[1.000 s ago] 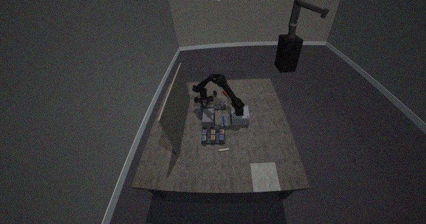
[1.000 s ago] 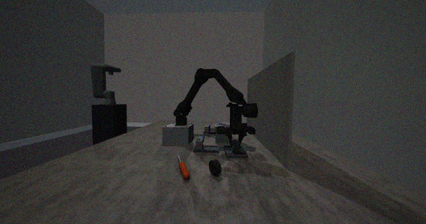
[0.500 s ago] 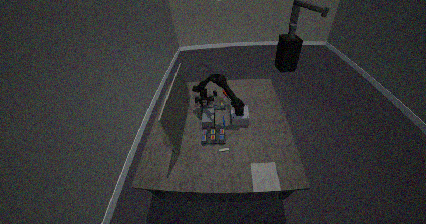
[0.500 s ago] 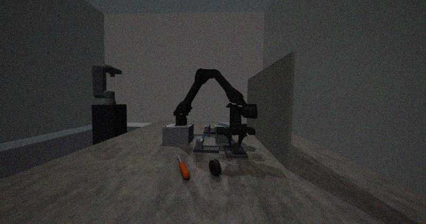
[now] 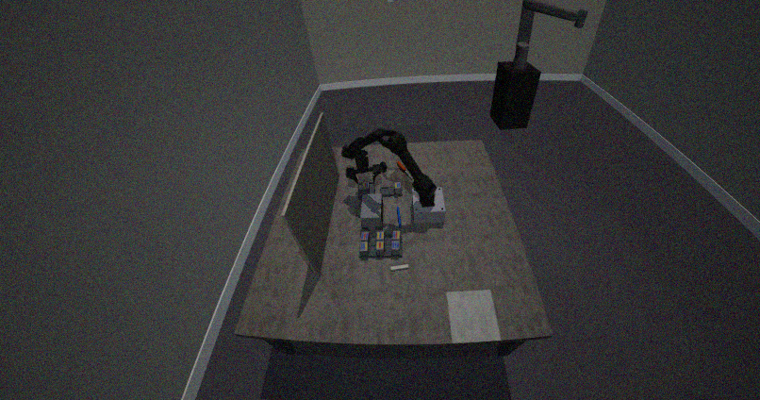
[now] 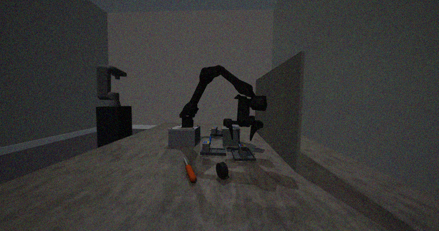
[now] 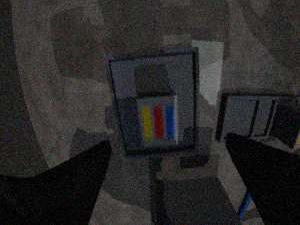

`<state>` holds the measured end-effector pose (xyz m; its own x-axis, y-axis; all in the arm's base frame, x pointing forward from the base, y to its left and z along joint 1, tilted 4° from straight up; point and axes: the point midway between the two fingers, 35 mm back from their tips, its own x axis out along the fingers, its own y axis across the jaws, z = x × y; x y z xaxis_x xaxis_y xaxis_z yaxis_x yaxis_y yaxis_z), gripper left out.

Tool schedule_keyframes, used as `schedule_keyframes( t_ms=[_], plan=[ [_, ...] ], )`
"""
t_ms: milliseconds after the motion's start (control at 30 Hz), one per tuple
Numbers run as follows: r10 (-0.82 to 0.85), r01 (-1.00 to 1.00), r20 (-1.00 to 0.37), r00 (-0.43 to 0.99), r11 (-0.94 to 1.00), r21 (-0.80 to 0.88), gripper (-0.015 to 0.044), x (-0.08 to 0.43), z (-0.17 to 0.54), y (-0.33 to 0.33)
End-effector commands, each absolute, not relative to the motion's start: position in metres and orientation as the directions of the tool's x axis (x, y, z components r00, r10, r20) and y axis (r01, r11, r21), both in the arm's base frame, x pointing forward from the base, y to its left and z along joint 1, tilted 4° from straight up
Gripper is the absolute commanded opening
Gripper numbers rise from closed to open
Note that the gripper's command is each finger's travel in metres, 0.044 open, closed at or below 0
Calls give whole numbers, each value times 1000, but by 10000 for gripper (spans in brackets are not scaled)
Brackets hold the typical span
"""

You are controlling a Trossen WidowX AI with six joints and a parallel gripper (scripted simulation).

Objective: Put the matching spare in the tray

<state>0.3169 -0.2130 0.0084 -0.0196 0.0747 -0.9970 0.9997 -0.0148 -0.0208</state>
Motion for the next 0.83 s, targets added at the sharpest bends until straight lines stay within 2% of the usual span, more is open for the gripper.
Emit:
schedule_keyframes(
  t_ms=[0, 800],
  plan=[
    [53, 1000, -998, 17, -13, 17, 440, 319, 66, -217],
    [41, 999, -999, 29, -17, 28, 440, 322, 62, -219]
  ],
)
